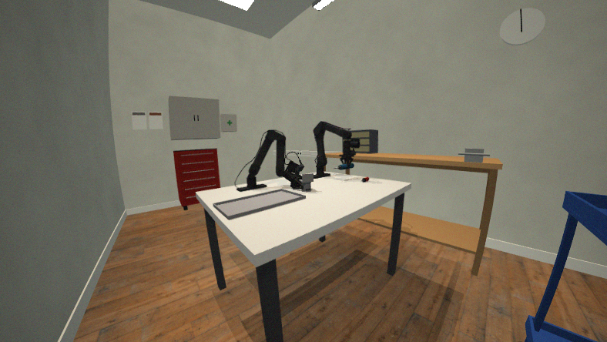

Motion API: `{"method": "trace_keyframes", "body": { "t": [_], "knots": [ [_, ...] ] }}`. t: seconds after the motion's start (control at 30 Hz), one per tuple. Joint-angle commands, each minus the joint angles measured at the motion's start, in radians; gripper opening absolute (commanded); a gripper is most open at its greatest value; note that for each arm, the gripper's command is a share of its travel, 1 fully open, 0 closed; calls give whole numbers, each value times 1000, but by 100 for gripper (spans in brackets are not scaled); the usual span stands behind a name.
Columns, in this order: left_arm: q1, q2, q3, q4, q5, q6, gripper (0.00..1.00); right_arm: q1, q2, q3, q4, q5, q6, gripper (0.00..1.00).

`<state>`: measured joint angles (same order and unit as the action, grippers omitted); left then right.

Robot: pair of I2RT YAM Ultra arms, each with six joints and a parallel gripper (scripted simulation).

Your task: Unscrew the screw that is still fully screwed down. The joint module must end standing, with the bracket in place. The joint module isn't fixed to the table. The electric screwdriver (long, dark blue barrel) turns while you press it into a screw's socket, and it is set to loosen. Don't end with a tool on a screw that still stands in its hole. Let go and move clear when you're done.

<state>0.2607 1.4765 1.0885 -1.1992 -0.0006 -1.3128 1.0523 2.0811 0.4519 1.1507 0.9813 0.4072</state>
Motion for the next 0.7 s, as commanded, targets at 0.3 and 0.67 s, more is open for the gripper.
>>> {"method": "trace_keyframes", "body": {
  "t": [0.3, 0.67],
  "knots": [
    [1, -44, 78, -68, -14, 4, 42, -1, -6, 4, 13, 2, -1, 59],
    [2, -48, 89, -80, -14, 5, 42, -1, -6, 4, 13, 2, -1, 59]
  ]
}}
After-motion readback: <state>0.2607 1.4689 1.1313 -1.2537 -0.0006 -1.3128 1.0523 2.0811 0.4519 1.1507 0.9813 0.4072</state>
